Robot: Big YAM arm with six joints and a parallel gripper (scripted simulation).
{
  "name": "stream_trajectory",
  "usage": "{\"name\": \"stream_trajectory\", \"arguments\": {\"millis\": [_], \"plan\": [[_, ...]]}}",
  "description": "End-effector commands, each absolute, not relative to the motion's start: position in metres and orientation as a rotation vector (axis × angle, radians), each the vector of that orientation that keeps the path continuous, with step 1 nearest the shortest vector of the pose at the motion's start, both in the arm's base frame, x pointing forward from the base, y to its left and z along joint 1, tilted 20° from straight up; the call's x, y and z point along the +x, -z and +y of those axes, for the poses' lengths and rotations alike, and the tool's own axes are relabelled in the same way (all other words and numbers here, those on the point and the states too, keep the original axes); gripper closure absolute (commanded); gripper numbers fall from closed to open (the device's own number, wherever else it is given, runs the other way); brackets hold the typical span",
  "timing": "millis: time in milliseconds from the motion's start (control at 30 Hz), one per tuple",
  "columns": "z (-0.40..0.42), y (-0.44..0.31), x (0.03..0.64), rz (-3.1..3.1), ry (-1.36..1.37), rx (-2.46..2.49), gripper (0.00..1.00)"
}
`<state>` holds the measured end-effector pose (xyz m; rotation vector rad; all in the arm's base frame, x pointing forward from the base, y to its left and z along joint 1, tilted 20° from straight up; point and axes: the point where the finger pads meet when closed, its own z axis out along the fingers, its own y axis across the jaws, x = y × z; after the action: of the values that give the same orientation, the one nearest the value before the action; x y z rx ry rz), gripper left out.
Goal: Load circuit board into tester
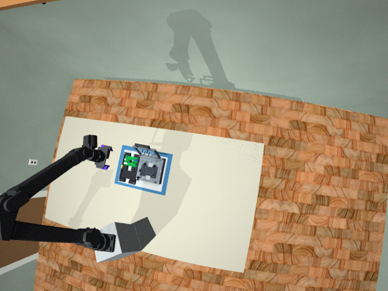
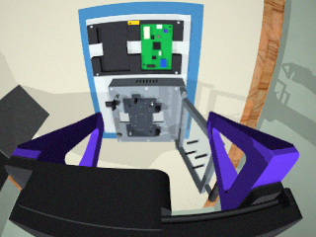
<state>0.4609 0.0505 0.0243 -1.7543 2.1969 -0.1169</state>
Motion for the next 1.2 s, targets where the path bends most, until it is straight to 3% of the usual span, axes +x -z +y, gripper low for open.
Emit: {"name": "stream_trajectory", "arguments": {"millis": [0, 1167], "plan": [[0.0465, -0.0363, 0.4789, 2.176, 0.14, -1.731, 0.08], [0.0467, -0.033, 0.474, 2.184, 0.129, -1.742, 0.08]]}}
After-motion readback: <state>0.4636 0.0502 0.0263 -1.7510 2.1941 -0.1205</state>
